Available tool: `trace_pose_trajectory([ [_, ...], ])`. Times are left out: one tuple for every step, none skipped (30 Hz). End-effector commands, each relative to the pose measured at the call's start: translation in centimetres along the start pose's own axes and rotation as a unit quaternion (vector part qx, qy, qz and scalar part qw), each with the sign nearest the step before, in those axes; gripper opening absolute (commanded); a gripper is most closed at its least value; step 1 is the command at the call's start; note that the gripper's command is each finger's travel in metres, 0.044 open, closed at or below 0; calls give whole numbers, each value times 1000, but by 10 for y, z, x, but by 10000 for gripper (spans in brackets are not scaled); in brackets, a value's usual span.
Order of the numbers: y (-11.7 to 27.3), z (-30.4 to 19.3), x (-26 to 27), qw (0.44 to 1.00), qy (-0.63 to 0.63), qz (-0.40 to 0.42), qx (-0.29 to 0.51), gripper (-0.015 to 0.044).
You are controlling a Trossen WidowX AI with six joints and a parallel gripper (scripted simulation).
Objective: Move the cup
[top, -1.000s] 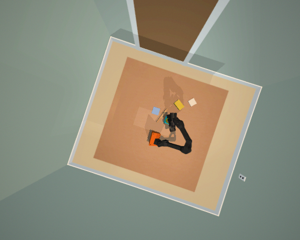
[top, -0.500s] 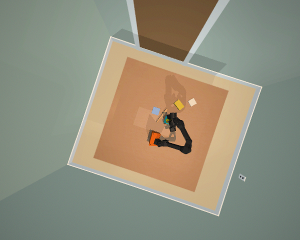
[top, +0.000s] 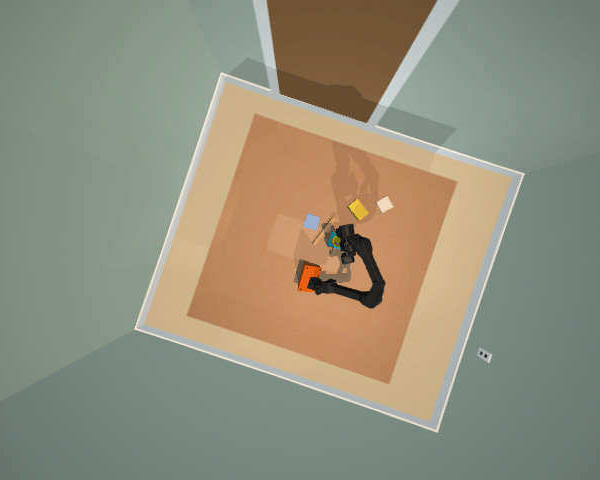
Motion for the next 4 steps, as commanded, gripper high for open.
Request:
trace_pose_trajectory([
  [6, 0, 1, 1000, 0, -5, 3, 440],
  [2, 0, 0, 1000, 0, 0, 0, 440],
  [2, 0, 0, 1000, 0, 0, 0, 440],
  [2, 0, 0, 1000, 0, 0, 0, 440],
])
Point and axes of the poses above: the point midway between the two fingers, 35 mm back from their tips, its own y axis back along the fingers, its own x axis across the jaws, z = x × y, the point moved 7 cm from there along y, back along the fingers, and after that the axes turned 15 degrees about y, right-handed, at the moved point
